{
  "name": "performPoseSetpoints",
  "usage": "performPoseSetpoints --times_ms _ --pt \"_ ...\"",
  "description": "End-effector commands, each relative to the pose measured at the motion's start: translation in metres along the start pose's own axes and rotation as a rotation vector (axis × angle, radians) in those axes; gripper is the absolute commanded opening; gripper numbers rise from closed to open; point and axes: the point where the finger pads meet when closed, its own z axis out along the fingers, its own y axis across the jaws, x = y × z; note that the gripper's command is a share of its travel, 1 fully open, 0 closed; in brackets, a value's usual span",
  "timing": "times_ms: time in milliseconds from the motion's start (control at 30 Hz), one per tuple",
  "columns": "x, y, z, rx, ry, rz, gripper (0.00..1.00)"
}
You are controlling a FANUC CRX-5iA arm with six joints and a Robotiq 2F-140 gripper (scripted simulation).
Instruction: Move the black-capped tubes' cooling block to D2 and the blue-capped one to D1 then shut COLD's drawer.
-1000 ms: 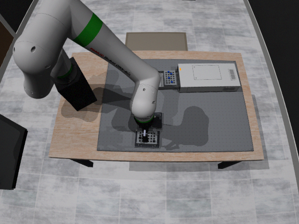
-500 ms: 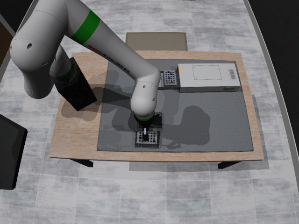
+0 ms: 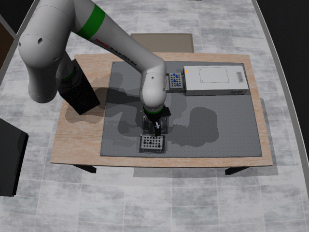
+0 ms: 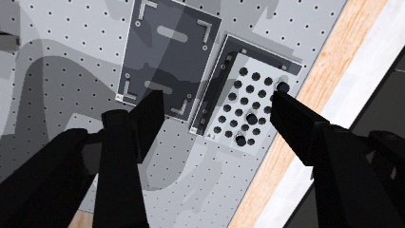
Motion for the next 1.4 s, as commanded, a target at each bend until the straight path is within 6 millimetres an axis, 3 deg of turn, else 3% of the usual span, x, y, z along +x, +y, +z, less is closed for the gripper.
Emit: performPoseSetpoints --times_ms 0,1367 --pt "0.010 -0.011 -0.001 0.001 0.002 -0.092 0.66" --pt "0.104 -0.133 -0.002 0.000 0.003 -1.078 0.66"
